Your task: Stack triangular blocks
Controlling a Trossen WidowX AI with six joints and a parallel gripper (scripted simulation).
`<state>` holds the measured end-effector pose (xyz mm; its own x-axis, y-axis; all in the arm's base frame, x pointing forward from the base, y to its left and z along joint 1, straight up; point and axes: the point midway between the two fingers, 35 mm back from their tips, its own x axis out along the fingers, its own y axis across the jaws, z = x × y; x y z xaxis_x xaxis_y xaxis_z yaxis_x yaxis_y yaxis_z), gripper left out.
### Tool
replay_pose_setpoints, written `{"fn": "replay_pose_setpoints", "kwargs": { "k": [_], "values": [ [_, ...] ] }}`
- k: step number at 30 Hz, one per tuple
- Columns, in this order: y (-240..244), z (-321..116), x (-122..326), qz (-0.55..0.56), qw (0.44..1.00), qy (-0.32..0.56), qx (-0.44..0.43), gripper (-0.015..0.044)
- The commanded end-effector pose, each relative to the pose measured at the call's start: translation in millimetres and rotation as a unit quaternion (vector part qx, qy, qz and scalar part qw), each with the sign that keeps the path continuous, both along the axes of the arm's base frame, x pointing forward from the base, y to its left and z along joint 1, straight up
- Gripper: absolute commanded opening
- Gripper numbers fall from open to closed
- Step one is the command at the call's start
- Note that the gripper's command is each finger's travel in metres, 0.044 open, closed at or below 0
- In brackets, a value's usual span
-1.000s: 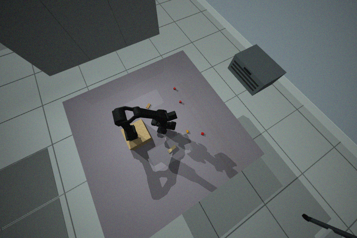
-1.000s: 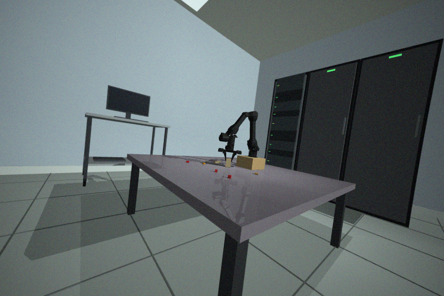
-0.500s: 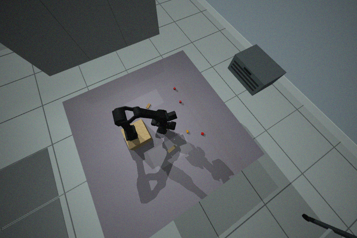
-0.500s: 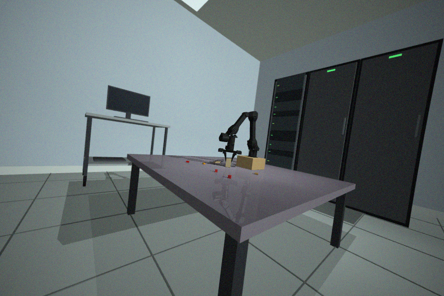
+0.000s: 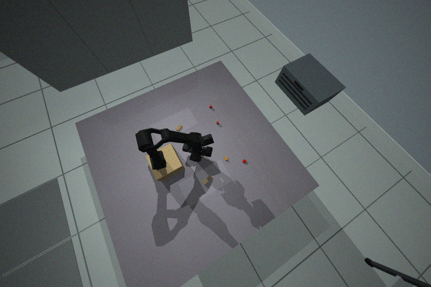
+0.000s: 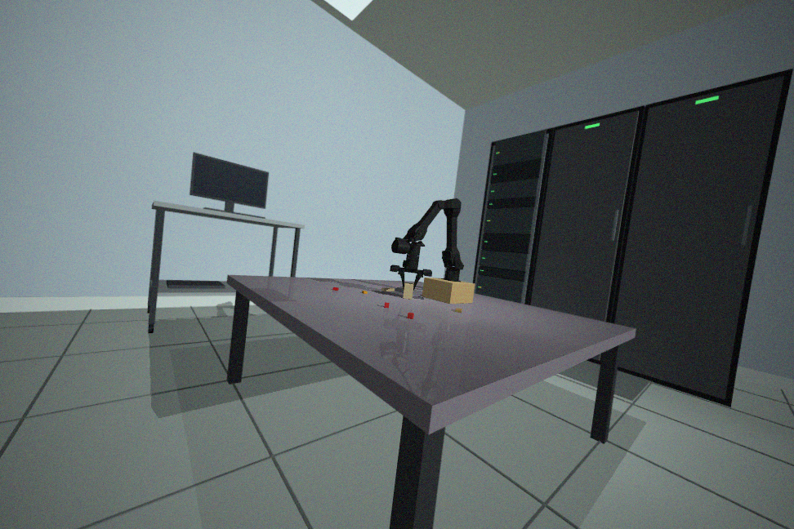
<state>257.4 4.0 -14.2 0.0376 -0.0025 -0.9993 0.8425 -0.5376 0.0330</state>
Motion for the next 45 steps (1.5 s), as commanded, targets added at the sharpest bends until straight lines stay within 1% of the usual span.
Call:
{"fn": "replay_pose_setpoints", "kwargs": {
  "k": [1,14,31,40,42,45],
  "values": [
    [-1,-2,-2,0.002,1.000,0.003,-0.001,0.0000],
    [0,-1,-1,0.001,1.000,0.001,-0.001,0.0000],
    [0,-1,0,0.000,1.000,0.000,0.000,0.0440],
    [0,2,0,0.000,1.000,0.000,0.000,0.0440],
    [0,21,3,0.000,1.000,0.000,0.000,0.0440],
    [0,69,4,0.000,1.000,0.000,0.000,0.0440]
  ]
}}
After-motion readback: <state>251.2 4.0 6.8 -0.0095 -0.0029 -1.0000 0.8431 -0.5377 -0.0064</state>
